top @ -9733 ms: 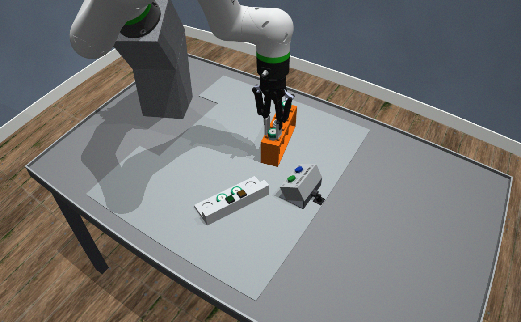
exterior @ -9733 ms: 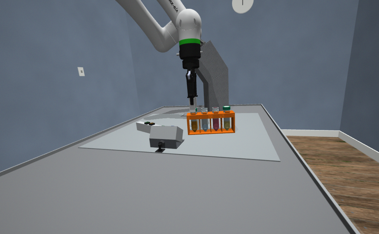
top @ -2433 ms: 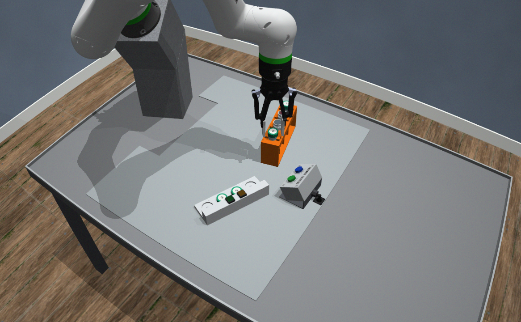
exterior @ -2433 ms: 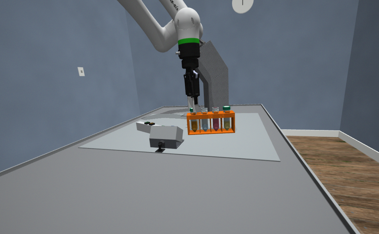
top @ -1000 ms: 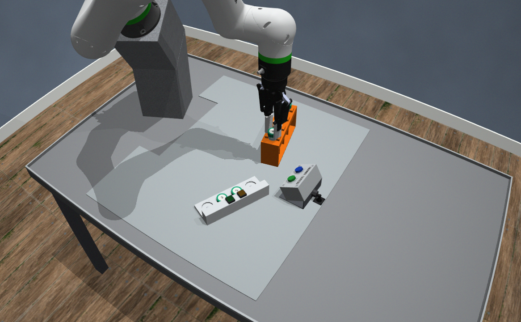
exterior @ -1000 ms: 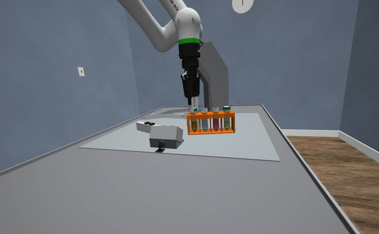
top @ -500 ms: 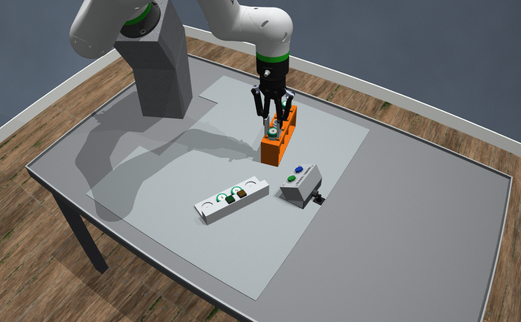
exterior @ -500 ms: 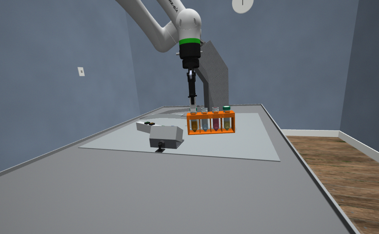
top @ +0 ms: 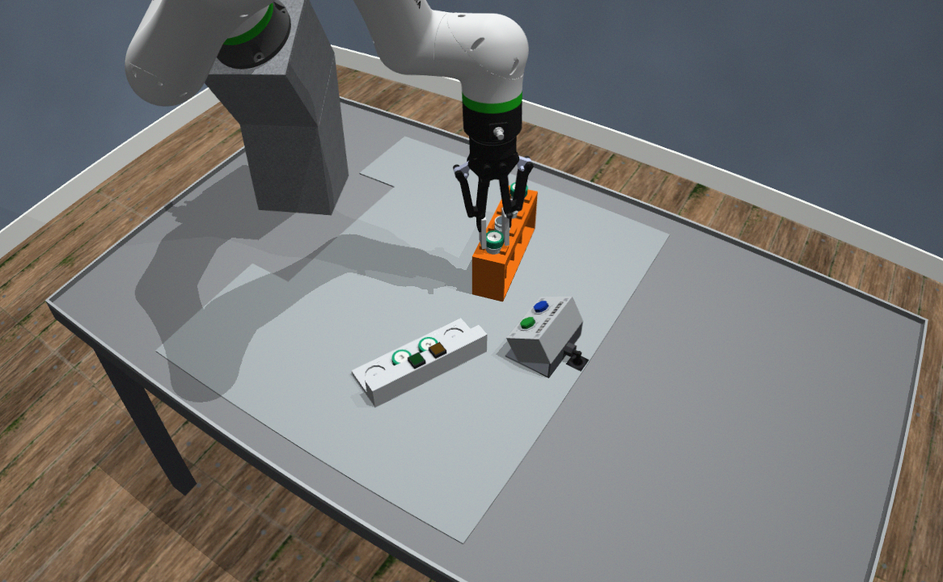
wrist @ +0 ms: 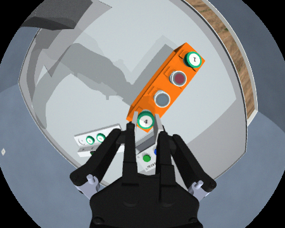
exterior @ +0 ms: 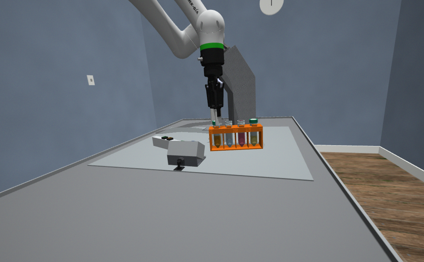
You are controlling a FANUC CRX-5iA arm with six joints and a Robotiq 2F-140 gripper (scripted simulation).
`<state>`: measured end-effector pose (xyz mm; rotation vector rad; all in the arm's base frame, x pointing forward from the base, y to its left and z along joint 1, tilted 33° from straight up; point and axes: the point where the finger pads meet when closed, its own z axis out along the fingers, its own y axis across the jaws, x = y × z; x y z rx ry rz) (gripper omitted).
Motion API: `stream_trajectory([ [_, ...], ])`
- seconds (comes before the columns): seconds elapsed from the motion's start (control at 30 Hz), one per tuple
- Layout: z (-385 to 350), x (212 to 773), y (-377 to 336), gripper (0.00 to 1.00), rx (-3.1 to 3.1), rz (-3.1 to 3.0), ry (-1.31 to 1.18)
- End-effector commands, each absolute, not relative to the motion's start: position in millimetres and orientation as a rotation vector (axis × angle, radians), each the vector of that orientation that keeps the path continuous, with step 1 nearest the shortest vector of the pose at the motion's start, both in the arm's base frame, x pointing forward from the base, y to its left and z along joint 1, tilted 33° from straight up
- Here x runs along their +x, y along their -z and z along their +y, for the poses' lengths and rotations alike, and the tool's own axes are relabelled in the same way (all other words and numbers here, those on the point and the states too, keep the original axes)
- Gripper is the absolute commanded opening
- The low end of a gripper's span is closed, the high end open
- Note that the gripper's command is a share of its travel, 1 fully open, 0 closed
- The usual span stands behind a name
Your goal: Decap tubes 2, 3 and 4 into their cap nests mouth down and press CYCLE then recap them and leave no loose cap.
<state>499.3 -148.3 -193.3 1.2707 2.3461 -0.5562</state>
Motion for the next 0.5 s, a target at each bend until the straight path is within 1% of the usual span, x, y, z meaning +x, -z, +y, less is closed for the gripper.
stream_trajectory([
  [0.0,-148.3,500.1,192.9,0.35,1.281,2.370,0.582],
  [0.4,-148.3,500.1,192.9,0.35,1.281,2.370,0.582],
  [0.47,-148.3,500.1,192.9,0.35,1.461,2.235,0.531],
])
